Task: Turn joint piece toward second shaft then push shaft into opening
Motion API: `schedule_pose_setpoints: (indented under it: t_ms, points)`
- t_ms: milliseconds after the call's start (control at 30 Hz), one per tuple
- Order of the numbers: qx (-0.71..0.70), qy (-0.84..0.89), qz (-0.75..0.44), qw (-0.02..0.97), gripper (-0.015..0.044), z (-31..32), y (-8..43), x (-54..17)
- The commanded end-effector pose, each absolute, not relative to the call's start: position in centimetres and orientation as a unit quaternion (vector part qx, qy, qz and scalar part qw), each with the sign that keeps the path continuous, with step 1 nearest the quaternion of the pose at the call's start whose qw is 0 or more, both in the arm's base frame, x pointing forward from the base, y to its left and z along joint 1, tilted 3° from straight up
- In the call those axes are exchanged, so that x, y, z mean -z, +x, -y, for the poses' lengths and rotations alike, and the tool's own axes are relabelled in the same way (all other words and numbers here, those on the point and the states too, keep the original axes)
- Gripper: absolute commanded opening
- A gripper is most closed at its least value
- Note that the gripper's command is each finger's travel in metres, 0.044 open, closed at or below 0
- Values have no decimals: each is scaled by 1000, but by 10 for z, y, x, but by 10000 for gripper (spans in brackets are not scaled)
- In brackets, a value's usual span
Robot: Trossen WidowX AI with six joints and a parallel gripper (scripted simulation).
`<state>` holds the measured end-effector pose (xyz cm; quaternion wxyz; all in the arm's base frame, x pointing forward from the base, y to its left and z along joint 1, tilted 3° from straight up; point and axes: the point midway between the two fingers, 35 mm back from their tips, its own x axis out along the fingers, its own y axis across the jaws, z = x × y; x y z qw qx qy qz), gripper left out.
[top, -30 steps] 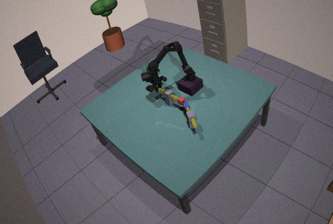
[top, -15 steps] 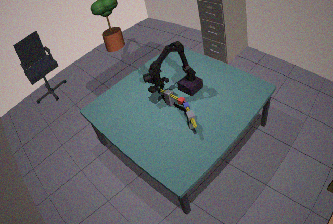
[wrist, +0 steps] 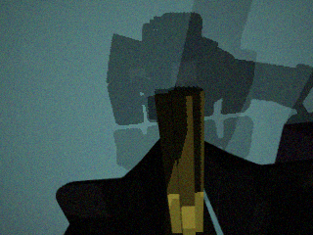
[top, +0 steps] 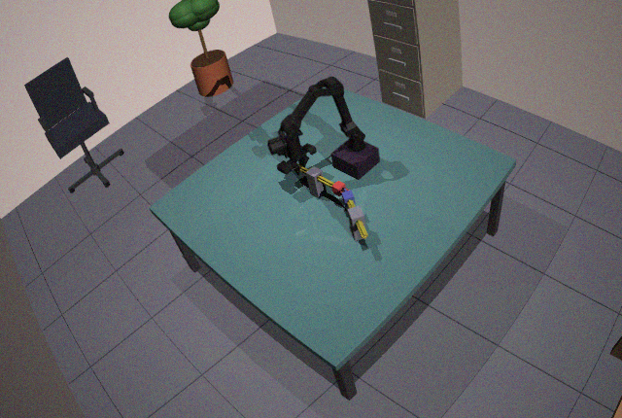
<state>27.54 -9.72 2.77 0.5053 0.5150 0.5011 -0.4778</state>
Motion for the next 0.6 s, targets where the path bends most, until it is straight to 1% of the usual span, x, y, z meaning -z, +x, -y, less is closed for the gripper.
schedule_pose_setpoints:
  t_ms: [0, 33, 200, 567]
  points:
    - [477, 515, -502, 506, 53, 97, 275, -28]
    - [477, 515, -502, 506, 67, 97, 275, -28]
    - [477, 515, -502, 506, 67, 97, 275, -28]
    - [477, 515, -502, 506, 356, 97, 275, -28]
